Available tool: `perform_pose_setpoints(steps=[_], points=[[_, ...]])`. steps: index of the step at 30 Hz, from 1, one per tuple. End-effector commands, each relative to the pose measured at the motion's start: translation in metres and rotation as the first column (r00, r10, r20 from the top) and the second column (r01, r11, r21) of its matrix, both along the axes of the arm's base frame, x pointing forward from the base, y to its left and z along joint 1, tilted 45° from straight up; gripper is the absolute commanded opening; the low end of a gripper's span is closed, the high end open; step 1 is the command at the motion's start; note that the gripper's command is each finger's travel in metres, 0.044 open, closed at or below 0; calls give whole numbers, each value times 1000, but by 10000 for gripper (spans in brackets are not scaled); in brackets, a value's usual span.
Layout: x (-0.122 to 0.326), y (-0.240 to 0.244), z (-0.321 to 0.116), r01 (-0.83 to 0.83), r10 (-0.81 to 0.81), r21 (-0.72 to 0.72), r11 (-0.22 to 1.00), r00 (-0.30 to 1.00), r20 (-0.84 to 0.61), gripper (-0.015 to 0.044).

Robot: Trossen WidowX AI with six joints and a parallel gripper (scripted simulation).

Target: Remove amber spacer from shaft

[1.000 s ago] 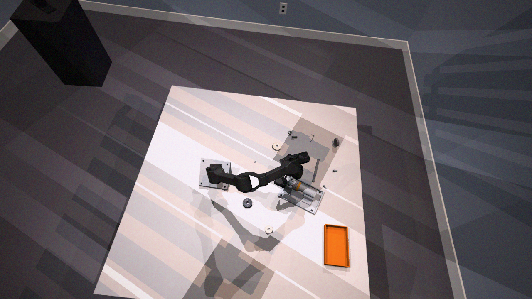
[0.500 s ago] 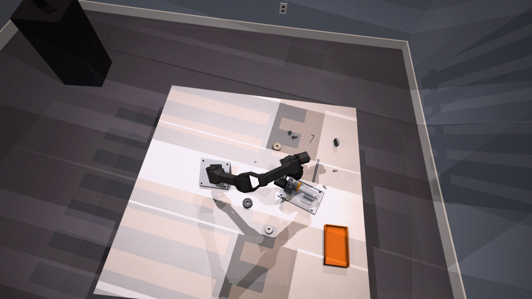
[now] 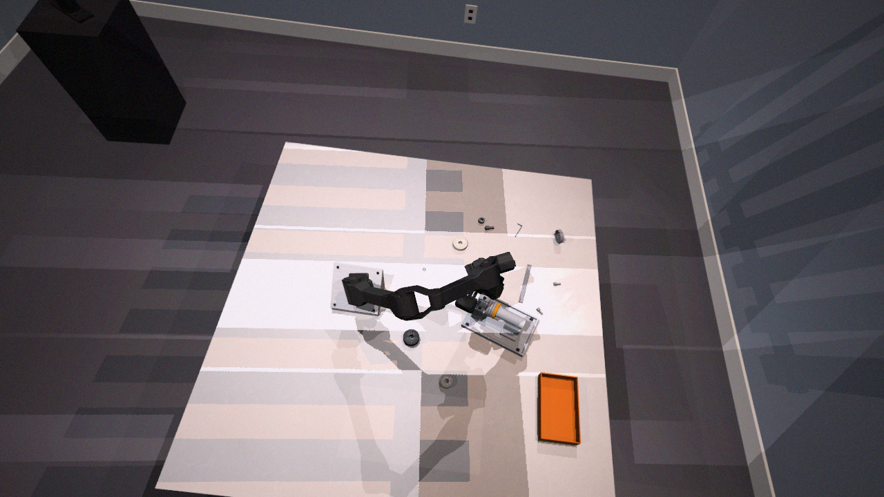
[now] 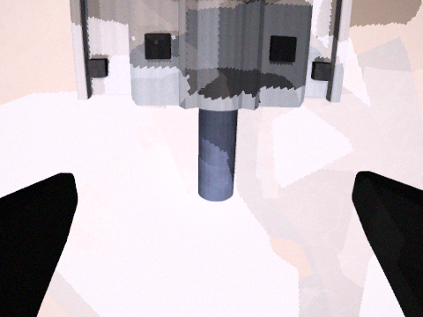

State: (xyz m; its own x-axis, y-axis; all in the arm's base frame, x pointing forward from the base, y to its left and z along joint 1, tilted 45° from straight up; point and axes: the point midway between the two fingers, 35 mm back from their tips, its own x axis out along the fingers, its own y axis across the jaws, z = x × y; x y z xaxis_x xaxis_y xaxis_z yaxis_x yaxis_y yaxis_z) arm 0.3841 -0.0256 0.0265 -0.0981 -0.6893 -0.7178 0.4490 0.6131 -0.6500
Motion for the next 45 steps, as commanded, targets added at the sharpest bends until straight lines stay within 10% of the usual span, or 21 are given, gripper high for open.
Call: perform_pose_setpoints(steps=[1, 45], points=[[1, -1, 1, 3, -3, -4, 1000, 1000, 7, 440], [-2, -31, -27, 3, -3, -6, 1000, 1000, 7, 440]])
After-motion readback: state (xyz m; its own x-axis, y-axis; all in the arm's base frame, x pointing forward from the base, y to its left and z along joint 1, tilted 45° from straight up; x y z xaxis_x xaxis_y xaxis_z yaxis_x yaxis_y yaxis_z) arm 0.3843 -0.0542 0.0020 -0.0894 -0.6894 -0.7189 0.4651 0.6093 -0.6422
